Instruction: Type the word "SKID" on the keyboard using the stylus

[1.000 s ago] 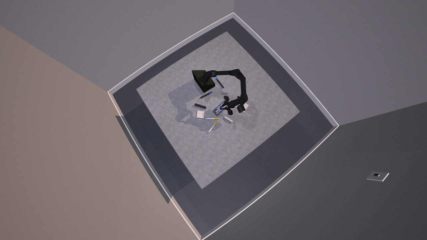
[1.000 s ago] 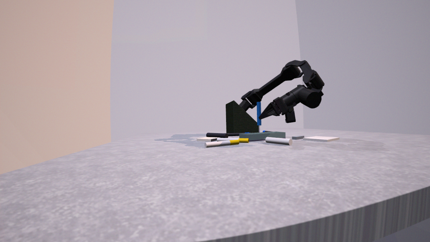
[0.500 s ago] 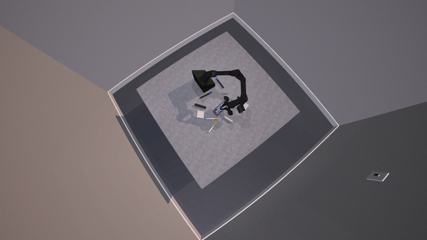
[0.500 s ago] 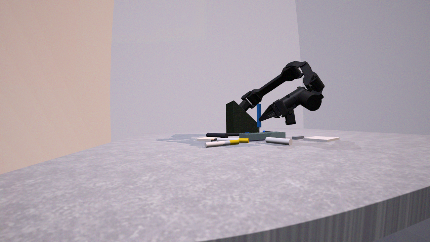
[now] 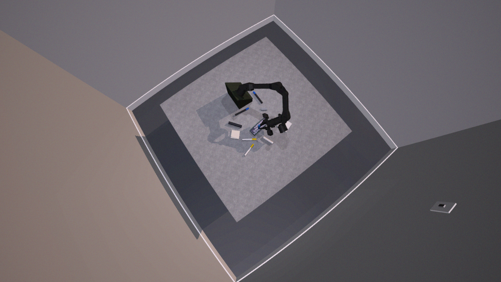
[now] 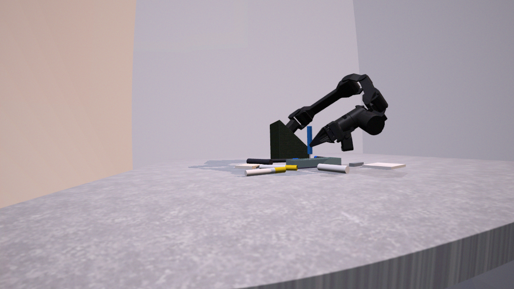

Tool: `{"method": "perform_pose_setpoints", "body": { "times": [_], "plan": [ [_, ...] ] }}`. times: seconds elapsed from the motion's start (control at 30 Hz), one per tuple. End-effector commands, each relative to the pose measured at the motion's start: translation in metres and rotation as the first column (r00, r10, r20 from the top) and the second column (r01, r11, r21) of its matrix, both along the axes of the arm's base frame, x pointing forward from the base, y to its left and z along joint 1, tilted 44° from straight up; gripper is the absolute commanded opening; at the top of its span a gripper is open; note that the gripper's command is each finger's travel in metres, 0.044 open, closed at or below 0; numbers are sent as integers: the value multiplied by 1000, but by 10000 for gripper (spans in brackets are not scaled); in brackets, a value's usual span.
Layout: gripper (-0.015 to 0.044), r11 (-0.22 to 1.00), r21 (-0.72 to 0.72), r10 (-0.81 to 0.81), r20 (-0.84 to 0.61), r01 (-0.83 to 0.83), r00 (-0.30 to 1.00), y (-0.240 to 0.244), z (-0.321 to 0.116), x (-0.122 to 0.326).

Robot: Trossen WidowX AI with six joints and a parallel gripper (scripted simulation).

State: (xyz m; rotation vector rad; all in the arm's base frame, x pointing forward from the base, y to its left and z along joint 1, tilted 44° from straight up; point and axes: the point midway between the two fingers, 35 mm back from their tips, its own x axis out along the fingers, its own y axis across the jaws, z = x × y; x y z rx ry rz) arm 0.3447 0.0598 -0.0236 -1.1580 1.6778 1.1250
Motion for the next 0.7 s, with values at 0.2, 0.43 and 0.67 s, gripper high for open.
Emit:
{"method": "perform_pose_setpoints", "body": {
  "times": [0.2, 0.43, 0.67],
  "plan": [
    [81, 1000, 2, -7, 3, 7, 1000, 4, -3, 0],
    [81, 1000, 2, -7, 3, 7, 1000, 3, -3, 0],
    [81, 1000, 2, -7, 4, 7, 1000, -2, 2, 1]
  ]
}}
